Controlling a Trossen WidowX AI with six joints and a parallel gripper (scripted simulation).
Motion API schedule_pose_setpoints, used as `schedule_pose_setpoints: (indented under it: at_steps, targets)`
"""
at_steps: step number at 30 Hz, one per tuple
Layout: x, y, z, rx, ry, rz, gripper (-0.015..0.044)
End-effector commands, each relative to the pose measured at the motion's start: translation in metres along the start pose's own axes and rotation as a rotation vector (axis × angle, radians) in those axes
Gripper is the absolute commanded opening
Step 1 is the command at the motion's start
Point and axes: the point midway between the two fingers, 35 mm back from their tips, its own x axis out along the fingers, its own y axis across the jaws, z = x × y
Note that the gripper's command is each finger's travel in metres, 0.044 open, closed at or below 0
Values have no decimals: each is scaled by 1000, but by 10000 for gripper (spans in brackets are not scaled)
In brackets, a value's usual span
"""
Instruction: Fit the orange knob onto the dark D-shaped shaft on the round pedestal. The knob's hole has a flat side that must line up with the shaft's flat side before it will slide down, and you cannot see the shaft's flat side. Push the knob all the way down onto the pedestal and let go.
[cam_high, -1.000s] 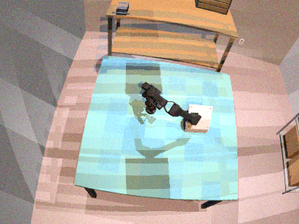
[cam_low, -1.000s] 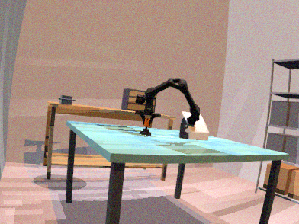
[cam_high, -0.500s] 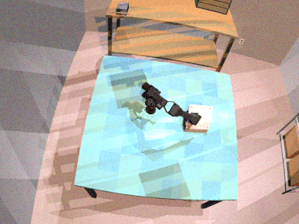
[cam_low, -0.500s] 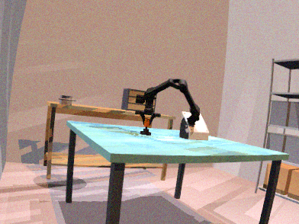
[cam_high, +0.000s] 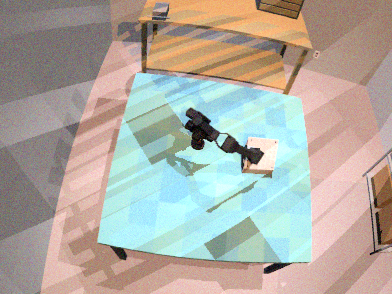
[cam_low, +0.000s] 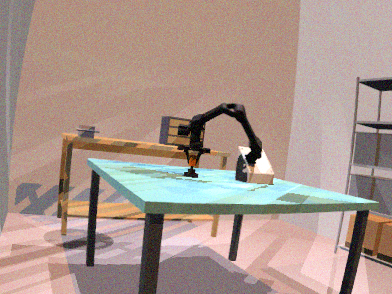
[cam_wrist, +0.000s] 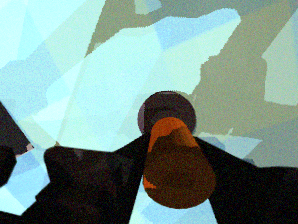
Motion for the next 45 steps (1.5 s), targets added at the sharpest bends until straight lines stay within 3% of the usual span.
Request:
schedule_pose_setpoints:
  at_steps: [1,23,31,45]
  targets:
    - [1,1,0,-23,-3,-1,0]
    - [-2,0,1,-23,-3,-1,0]
    - [-1,0,0,-232,-3,-1,0]
    - [2,1,0,-232,-3,-1,0]
